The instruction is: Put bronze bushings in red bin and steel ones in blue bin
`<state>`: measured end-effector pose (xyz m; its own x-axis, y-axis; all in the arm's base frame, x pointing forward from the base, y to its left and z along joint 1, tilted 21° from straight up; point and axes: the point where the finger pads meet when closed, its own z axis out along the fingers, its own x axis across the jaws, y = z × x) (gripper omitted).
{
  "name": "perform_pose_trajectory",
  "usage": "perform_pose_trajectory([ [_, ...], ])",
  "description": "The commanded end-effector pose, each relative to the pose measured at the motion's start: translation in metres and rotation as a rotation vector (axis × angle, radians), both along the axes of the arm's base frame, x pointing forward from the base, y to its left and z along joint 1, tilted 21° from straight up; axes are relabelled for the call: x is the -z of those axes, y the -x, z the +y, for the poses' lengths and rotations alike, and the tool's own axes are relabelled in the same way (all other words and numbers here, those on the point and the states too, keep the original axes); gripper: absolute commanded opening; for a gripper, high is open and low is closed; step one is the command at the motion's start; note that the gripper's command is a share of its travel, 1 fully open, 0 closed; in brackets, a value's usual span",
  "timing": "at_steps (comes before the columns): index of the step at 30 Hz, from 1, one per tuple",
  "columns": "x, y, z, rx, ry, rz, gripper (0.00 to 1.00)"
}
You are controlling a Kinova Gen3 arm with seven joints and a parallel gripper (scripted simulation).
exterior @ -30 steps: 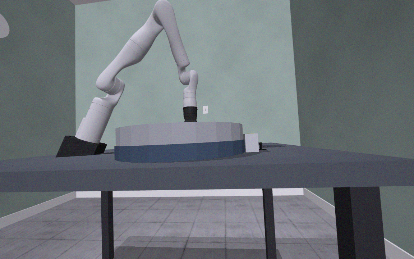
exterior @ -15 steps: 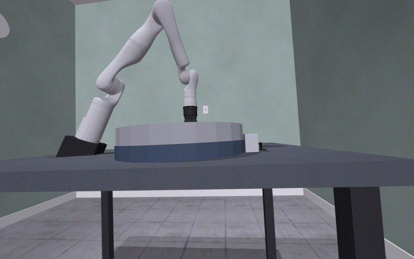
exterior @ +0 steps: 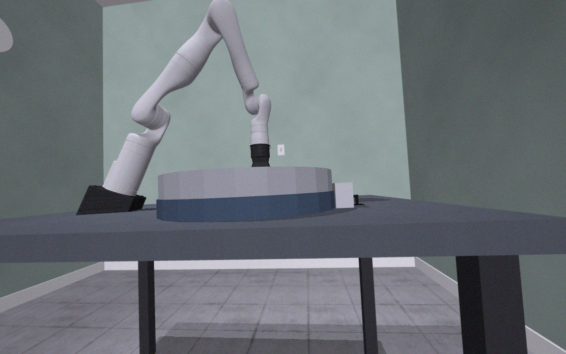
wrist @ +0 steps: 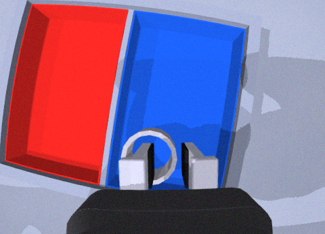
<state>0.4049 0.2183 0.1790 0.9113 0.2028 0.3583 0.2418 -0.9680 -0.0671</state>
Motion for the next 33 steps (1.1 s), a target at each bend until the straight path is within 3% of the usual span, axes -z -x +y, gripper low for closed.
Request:
perform_pose_trajectory([
  [1,-0.001,0.0,0.0,0.0,0.0,-0.001,0.47],
  [23,-0.006,0.002,-0.001,0.0,0.0,-0.002,0.47],
  [28,-0.056,0.02,-0.009,0.0,0.0,-0.002,0.47],
  [31,-0.056,0.02,-0.009,0.0,0.0,-0.002,0.47],
  [33,-0.076,0.027,-0.012,0.0,0.0,-0.002,0.47],
])
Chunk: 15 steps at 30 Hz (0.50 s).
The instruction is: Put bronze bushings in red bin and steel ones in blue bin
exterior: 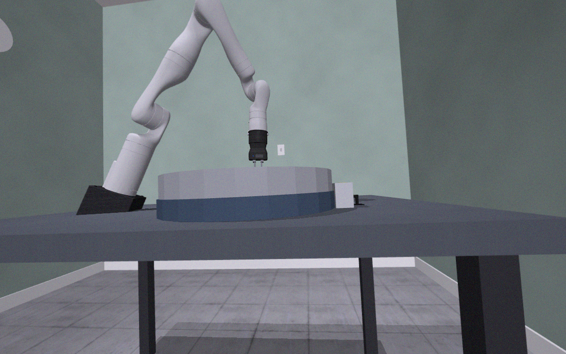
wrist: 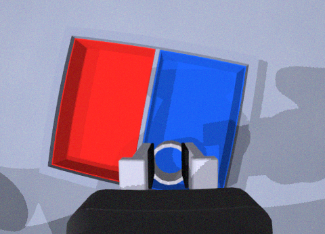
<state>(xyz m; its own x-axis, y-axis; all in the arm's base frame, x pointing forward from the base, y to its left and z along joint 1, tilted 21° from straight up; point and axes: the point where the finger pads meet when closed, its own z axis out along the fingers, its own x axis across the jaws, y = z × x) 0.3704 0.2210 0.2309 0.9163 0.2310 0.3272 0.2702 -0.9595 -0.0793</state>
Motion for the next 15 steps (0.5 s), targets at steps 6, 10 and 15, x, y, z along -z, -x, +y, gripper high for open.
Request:
perform_pose_trajectory([
  [6,-0.054,0.003,-0.019,0.032,0.003,-0.037,0.47],
  [10,-0.054,0.003,-0.019,0.032,0.003,-0.037,0.47],
  [15,-0.054,0.003,-0.019,0.032,0.003,-0.037,0.47],
])
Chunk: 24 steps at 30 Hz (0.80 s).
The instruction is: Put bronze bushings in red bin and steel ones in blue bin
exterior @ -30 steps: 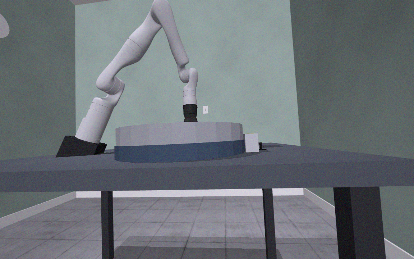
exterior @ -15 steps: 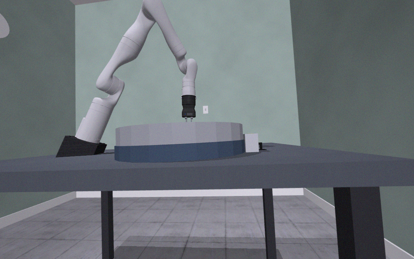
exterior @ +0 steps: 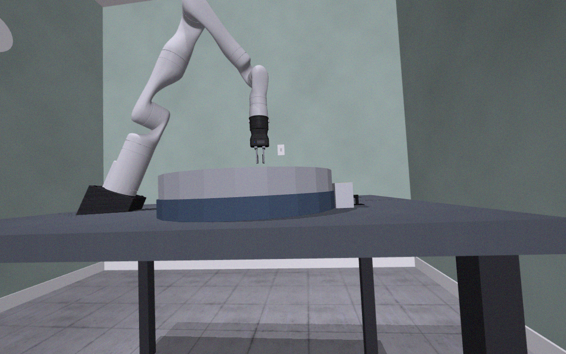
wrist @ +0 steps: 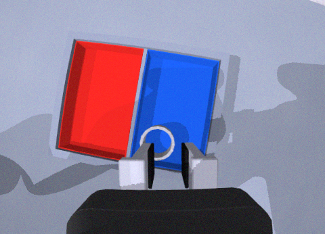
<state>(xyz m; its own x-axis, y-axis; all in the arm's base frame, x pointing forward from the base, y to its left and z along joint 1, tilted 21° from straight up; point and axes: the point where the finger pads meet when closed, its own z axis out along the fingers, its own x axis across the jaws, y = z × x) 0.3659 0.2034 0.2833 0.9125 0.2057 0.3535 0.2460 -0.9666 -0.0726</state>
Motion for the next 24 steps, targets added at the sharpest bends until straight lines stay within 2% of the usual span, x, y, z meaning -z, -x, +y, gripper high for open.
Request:
perform_pose_trajectory([
  [1,-0.0021,-0.0011,-0.0018,0.005,0.004,-0.008,0.47],
  [24,-0.0008,-0.0005,-0.0005,0.002,0.001,-0.003,0.47],
])
